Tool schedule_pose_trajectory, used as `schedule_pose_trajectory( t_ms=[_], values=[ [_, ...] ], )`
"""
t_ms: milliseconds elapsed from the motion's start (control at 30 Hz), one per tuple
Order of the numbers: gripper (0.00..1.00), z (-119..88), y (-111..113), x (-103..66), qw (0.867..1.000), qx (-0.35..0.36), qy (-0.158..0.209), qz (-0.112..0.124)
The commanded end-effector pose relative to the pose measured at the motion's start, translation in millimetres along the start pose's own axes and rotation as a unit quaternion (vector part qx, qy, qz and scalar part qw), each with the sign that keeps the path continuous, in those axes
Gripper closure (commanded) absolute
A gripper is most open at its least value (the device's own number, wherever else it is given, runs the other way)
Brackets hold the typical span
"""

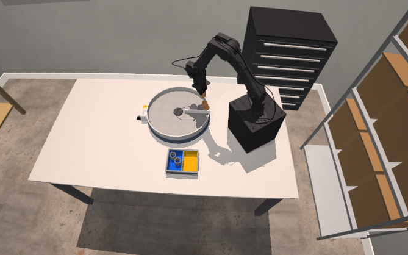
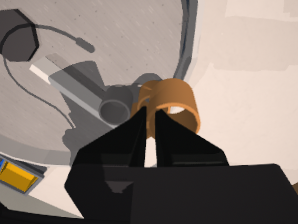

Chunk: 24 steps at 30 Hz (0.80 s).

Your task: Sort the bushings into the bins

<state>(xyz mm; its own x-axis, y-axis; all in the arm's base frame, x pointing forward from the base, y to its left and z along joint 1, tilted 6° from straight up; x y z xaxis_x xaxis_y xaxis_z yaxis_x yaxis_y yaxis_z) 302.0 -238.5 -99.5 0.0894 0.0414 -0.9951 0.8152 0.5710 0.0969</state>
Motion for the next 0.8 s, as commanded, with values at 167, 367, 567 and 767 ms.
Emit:
schedule_pose_trajectory(
  t_ms=[167, 367, 567, 767],
  values=[
    [1.0, -9, 18, -6.8, 1.0, -0.01, -0.012, -0.001],
    [1.0, -21, 32, -6.6, 1.0, -0.018, -0.013, -0.001],
    [1.0, -46, 62, -6.2, 0.999, -0.035, -0.012, 0.0],
    [1.0, -79, 99, -6.1, 0.998, -0.057, -0.012, 0.001]
  ],
)
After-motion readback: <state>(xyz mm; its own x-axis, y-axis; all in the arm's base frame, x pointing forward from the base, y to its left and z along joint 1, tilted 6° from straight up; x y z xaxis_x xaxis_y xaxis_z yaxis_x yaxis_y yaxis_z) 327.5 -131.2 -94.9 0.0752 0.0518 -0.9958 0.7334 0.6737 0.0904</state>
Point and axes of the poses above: the point where the finger pads meet when closed, its own x axis out along the fingers, its own y axis across the jaws, z = x × y, the point moved 1 cm from there along -x, back along the fingers, and after that the axes turned 2 degrees about x, right-handed, at the moved point
